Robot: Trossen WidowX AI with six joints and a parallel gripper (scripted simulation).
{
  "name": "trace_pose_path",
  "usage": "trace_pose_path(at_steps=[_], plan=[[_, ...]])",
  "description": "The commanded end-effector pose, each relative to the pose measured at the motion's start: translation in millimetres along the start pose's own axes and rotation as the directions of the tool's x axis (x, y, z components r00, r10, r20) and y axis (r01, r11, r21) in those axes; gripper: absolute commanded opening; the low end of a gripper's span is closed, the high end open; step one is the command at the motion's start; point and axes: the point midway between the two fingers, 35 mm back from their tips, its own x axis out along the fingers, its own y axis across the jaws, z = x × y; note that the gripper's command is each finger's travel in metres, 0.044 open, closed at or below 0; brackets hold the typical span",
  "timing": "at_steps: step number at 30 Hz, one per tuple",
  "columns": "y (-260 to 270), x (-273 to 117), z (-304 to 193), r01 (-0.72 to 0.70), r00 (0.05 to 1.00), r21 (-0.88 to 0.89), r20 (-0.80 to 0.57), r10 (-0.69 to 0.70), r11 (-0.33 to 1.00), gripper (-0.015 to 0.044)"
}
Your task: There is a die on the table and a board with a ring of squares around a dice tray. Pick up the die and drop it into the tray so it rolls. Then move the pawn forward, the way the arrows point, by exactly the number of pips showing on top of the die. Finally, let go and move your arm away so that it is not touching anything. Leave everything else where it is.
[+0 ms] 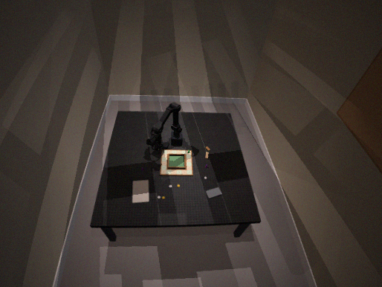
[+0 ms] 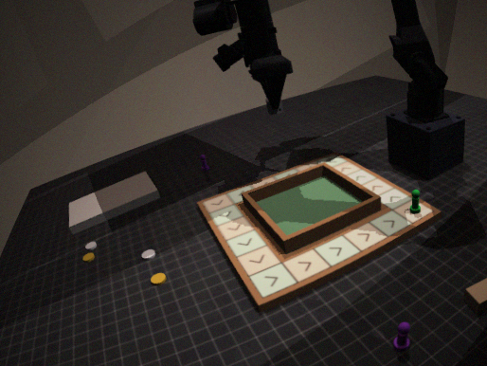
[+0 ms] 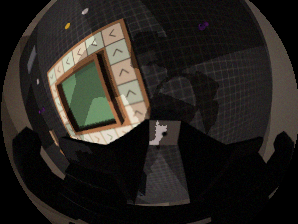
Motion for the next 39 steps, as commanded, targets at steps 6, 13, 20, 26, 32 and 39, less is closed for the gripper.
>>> trace_pose_path(at_steps=[6,13,20,26,32,39], plan=[[44.6,7.8,9.1,-0.007,1.000,-0.077,0.007,0.007,0.997,0.0000],[79.9,15.1,10.8,-0.009,1.000,-0.139,0.007,0.011,0.990,0.0000],[114.8,22.3,7.9,-0.013,1.000,-0.200,0.007,0.015,0.980,0.0000],[144.0,28.6,1.8,-0.016,1.000,-0.252,0.006,0.018,0.968,0.0000],[171.3,34.6,-7.2,-0.019,1.000,-0.301,0.004,0.022,0.953,0.0000],[174.5,37.8,-6.6,-0.021,0.998,-0.306,0.051,0.038,0.952,0.0000]])
